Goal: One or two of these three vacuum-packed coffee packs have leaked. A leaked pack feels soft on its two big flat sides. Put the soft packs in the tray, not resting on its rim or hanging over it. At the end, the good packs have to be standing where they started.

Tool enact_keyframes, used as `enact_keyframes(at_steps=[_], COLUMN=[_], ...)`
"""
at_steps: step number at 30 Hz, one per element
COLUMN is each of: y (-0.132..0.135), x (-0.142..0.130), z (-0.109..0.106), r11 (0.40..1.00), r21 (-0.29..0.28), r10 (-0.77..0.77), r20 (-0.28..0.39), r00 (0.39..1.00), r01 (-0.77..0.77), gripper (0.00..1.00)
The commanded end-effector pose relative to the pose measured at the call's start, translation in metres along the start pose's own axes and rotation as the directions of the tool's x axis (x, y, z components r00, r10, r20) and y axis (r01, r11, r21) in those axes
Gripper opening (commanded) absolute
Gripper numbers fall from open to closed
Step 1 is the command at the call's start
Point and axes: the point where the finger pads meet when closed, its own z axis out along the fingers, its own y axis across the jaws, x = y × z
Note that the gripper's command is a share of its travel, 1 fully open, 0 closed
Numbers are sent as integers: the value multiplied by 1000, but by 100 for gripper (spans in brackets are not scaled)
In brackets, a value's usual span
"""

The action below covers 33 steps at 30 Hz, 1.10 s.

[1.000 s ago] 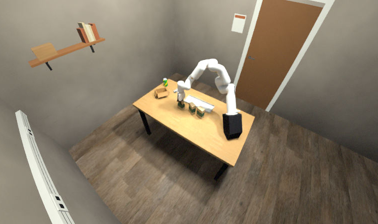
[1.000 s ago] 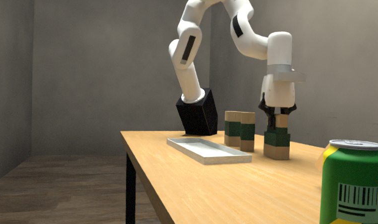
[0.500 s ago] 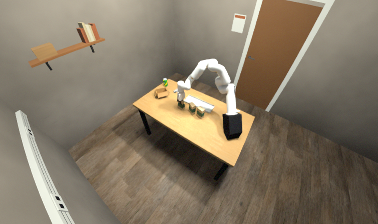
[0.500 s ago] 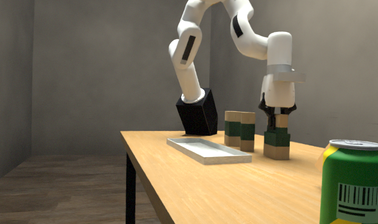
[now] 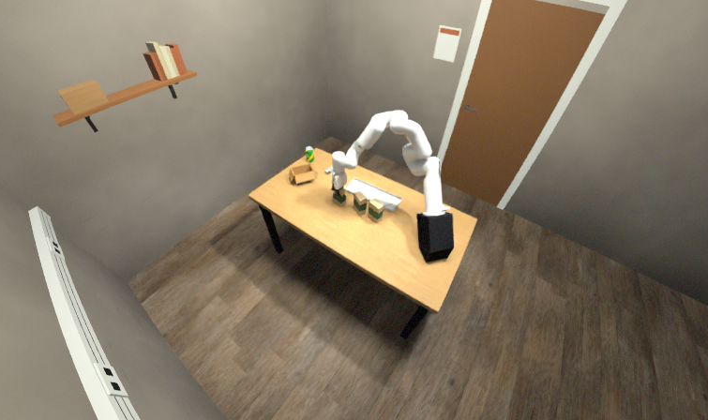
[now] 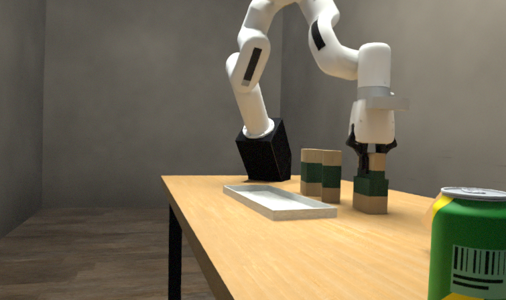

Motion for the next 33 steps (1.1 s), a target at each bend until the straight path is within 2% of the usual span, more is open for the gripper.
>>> enact_keyframes(at_steps=[1,11,24,33], y=[-1,0,0,0], x=[0,0,0,0], z=[0,-6,-48,-55], r11=[1000,1000,1000,1000], r21=[1,1,1,1], r10=[0,0,0,0], r20=[-1,-1,-1,-1], r00=[1000,1000,1000,1000], r01=[0,0,0,0], gripper=[24,24,24,24])
